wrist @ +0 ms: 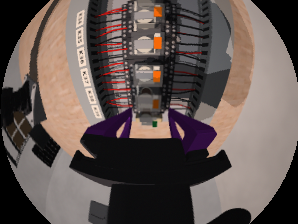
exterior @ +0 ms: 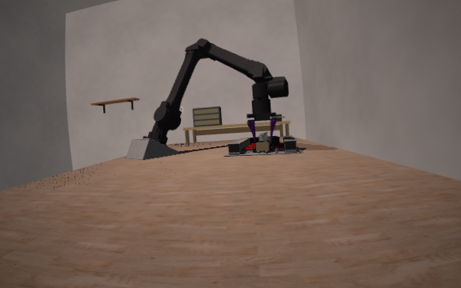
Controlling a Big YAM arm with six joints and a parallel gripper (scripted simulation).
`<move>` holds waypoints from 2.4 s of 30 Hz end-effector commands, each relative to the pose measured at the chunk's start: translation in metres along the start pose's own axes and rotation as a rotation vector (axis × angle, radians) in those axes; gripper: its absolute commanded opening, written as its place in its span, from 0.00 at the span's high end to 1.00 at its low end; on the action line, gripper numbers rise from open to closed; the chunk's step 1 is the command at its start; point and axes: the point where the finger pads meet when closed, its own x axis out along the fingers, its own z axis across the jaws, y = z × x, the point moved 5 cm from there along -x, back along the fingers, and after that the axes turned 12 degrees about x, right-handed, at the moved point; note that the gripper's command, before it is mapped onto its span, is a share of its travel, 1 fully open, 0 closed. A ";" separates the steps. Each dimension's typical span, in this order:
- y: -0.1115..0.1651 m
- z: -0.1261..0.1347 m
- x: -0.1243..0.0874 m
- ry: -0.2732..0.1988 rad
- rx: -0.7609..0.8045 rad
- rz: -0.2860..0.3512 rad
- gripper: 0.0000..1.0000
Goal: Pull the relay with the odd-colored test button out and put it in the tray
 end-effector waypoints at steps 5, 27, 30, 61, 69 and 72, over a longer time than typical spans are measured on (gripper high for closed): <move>0.002 -0.005 -0.008 0.025 0.012 0.004 0.41; 0.005 -0.002 -0.006 0.022 0.007 0.003 0.41; 0.004 -0.003 -0.006 0.021 0.004 0.003 0.41; 0.002 -0.004 -0.006 0.021 -0.001 0.003 1.00; 0.002 -0.004 -0.005 0.020 -0.002 0.002 1.00; 0.002 -0.004 -0.005 0.020 -0.002 0.002 1.00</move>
